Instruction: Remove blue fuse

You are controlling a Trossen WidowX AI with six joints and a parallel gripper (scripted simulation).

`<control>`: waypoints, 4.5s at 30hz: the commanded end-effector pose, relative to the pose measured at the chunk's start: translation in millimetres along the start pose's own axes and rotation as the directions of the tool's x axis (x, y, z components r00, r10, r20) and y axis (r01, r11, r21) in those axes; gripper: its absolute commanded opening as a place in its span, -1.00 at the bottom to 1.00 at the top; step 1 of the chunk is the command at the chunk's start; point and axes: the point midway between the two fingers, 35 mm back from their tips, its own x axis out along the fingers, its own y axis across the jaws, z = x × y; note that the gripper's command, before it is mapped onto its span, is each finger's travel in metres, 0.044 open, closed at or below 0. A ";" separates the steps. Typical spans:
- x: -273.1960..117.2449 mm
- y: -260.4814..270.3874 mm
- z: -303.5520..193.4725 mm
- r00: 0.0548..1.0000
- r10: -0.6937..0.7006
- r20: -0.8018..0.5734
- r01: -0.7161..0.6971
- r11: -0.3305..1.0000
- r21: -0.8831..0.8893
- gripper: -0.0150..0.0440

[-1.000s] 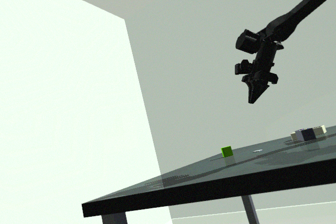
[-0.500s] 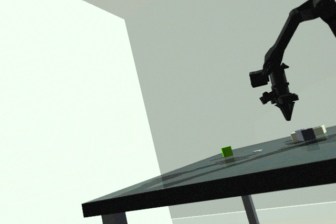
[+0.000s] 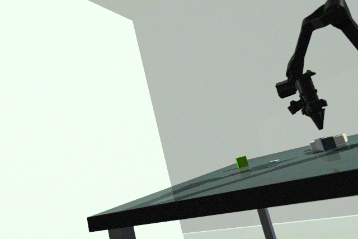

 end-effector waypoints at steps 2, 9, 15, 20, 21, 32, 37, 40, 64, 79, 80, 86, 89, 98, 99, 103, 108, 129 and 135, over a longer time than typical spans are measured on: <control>6.4 0.5 -1.3 1.000 0.009 -0.003 -0.009 1.000 0.004 -0.24; 13.3 0.4 -1.2 1.000 0.010 -0.003 -0.009 1.000 0.004 -0.24; 19.2 0.4 -1.1 1.000 0.010 -0.003 -0.010 1.000 0.004 -0.24; 24.0 0.4 -1.0 1.000 0.010 -0.003 -0.010 1.000 0.004 -0.24; 25.0 0.4 -1.0 1.000 0.010 -0.003 -0.010 1.000 0.004 -0.24; 29.3 0.4 -1.0 1.000 0.011 -0.003 -0.011 1.000 0.004 -0.24; 29.3 0.4 -1.0 1.000 0.011 -0.003 -0.011 1.000 0.004 -0.24; 30.2 0.4 -1.0 1.000 0.011 -0.003 -0.011 1.000 0.004 -0.24; 39.3 0.6 -1.1 1.000 0.011 -0.003 -0.011 1.000 0.004 -0.24; 38.3 -0.5 -1.0 1.000 0.005 -0.003 -0.005 1.000 0.002 -0.49; 37.9 -0.6 -1.0 1.000 0.005 -0.003 -0.005 1.000 0.002 -0.49; 35.0 -0.8 -0.8 1.000 0.005 -0.003 -0.005 1.000 0.002 -0.49; 33.6 -0.8 -0.8 1.000 0.005 -0.003 -0.005 1.000 0.002 -0.49; 29.3 -1.1 -0.6 1.000 0.006 -0.004 -0.006 1.000 0.002 -0.49; 28.8 -1.1 -0.6 1.000 0.006 -0.004 -0.006 1.000 0.002 -0.49; 26.9 -1.1 -0.5 1.000 0.006 -0.004 -0.006 1.000 0.002 -0.49; 24.5 -1.2 -0.4 1.000 0.006 -0.004 -0.006 1.000 0.002 -0.49; 14.2 -1.3 -0.4 1.000 0.007 -0.004 -0.007 1.000 0.003 -0.49; 11.3 -1.2 -0.4 1.000 0.007 -0.004 -0.007 1.000 0.003 -0.49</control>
